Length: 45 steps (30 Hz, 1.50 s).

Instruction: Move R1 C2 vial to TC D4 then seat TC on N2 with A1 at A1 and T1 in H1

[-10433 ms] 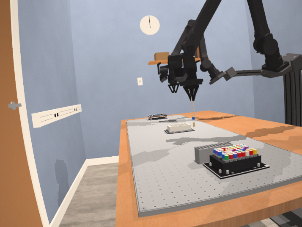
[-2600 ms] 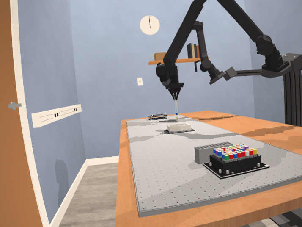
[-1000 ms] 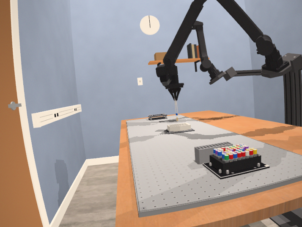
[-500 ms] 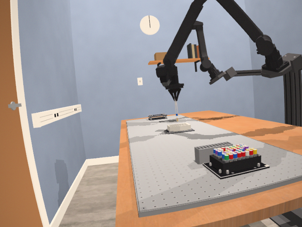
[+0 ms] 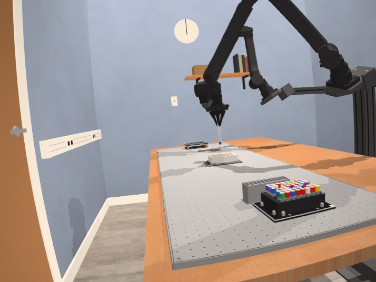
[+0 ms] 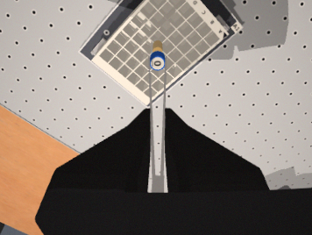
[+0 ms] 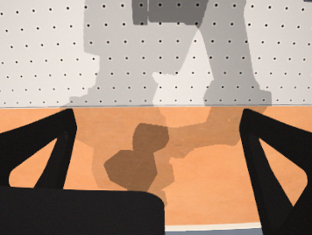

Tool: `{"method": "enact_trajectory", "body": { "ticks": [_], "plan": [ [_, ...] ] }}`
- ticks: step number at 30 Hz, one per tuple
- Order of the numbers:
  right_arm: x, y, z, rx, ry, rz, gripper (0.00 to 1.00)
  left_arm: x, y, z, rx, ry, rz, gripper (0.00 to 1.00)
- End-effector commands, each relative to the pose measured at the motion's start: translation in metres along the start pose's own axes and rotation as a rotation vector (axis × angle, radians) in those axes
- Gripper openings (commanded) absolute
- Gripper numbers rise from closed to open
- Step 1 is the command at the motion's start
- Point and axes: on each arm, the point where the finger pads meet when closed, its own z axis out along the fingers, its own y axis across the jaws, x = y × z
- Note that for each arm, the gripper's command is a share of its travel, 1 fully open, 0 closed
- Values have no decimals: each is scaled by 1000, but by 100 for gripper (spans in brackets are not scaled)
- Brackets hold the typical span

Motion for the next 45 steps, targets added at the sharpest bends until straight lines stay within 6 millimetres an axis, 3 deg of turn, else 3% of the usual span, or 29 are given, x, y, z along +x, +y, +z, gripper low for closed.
{"method": "enact_trajectory", "body": {
  "ticks": [1, 45],
  "plan": [
    [-11, -2, -5, 2, -24, -10, 100, -2, 3, 14, -14, 0, 2, 9],
    [-11, -2, -5, 2, -24, -10, 100, -4, 3, 25, -16, -2, -2, 9]
  ]
}}
